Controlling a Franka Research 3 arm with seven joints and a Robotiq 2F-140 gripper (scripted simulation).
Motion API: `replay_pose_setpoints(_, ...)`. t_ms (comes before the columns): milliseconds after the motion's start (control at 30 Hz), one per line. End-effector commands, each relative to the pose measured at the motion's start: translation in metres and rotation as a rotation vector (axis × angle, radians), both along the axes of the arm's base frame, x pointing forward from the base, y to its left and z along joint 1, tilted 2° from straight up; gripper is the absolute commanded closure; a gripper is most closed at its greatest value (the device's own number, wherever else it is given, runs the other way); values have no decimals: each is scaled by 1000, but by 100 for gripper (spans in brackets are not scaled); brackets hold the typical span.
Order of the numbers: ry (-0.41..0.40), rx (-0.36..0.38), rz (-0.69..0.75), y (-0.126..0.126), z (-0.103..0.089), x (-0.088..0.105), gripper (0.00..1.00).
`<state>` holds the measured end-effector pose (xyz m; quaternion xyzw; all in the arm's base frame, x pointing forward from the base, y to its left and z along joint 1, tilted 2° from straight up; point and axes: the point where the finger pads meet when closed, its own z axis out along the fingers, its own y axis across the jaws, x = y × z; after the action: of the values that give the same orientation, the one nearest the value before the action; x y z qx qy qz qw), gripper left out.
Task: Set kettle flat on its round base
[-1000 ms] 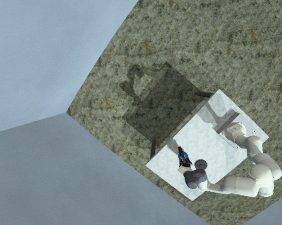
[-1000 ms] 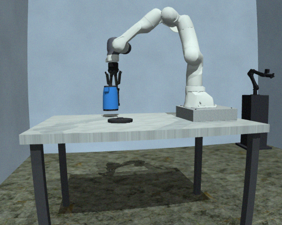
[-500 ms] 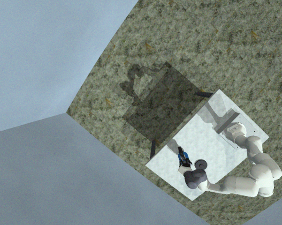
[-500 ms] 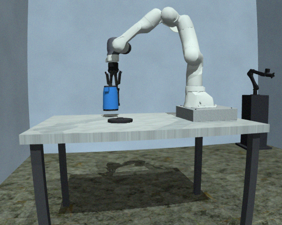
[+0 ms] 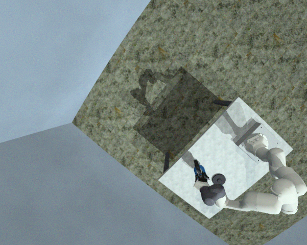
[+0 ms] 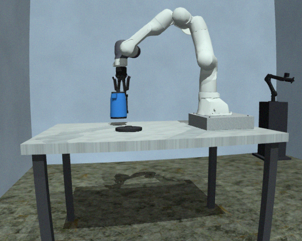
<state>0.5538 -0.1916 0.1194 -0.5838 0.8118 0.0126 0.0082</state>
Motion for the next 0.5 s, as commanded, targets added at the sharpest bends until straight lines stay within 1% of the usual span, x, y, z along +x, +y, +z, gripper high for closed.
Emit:
replay_pose_setpoints(0, -9, -1, -1, 0, 5, 3, 100)
replay_pose_setpoints(467, -9, -1, -1, 4, 5, 2, 100)
